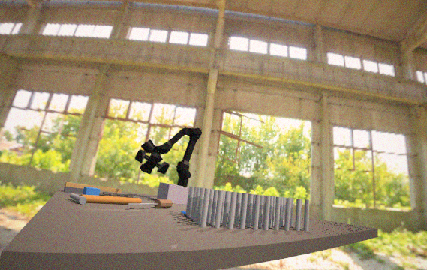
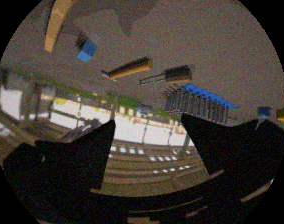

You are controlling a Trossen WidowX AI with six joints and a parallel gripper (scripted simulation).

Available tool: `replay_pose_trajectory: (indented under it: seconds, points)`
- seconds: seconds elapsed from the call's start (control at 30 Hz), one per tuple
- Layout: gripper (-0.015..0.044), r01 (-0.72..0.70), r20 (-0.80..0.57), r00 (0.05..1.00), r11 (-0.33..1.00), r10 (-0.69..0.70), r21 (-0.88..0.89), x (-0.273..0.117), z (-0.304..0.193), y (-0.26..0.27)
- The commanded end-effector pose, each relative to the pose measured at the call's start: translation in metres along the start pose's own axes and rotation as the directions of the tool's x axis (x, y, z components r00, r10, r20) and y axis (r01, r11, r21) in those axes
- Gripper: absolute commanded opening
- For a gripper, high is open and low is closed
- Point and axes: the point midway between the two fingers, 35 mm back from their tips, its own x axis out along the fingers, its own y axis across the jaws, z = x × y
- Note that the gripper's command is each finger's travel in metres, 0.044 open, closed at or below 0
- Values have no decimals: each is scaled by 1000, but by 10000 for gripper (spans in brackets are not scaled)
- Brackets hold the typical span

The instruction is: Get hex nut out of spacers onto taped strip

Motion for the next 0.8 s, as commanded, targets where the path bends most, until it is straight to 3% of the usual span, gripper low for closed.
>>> replay_pose_trajectory:
  seconds: [0.0,0.17,0.4,0.57,0.77]
  points:
    - [440,71,58,997,959,-57,-276,32,-9,-11]
    - [440,160,115,987,751,-112,-641,77,-28,-36]
    - [440,177,144,979,251,-143,-952,131,-65,-89]
    - [440,101,124,981,-152,-147,-983,159,-95,-138]
    - [440,-48,57,985,-569,-164,-821,175,-133,-211]
